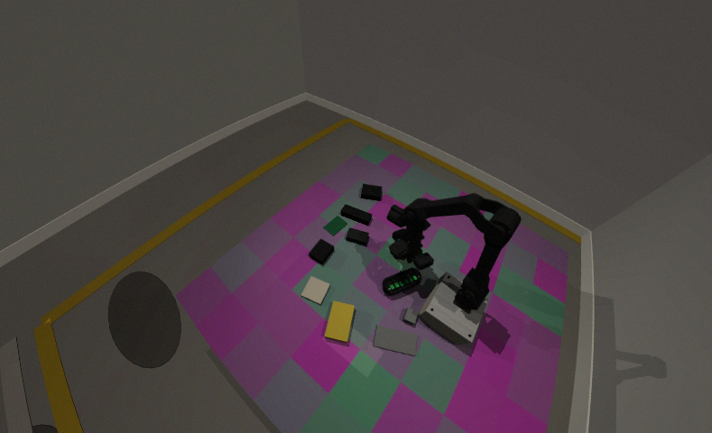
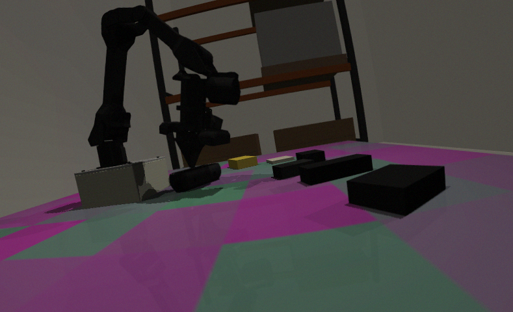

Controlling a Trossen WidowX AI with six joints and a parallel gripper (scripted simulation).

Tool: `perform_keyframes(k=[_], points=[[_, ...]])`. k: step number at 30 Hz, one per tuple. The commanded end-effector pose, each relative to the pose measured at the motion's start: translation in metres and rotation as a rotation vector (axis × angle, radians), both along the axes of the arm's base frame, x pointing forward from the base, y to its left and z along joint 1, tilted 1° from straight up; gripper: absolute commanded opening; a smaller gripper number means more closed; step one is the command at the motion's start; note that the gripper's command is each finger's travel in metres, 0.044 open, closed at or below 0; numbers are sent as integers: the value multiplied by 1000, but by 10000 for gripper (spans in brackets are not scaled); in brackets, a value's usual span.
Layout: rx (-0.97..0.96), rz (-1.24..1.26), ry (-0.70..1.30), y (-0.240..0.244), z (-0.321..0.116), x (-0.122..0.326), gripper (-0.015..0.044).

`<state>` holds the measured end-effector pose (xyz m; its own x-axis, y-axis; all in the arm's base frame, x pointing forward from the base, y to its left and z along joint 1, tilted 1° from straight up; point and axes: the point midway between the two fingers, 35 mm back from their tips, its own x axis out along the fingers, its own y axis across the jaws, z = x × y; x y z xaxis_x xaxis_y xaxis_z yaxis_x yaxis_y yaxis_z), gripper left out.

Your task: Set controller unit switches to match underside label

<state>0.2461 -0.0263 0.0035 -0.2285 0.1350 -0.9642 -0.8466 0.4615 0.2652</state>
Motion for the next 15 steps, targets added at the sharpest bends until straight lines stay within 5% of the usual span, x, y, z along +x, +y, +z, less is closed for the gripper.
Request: perform_keyframes(k=[1,15], points=[[3,-17,-7,1,1,-1,0],[-76,-10,-118,20,18,-29,0]])
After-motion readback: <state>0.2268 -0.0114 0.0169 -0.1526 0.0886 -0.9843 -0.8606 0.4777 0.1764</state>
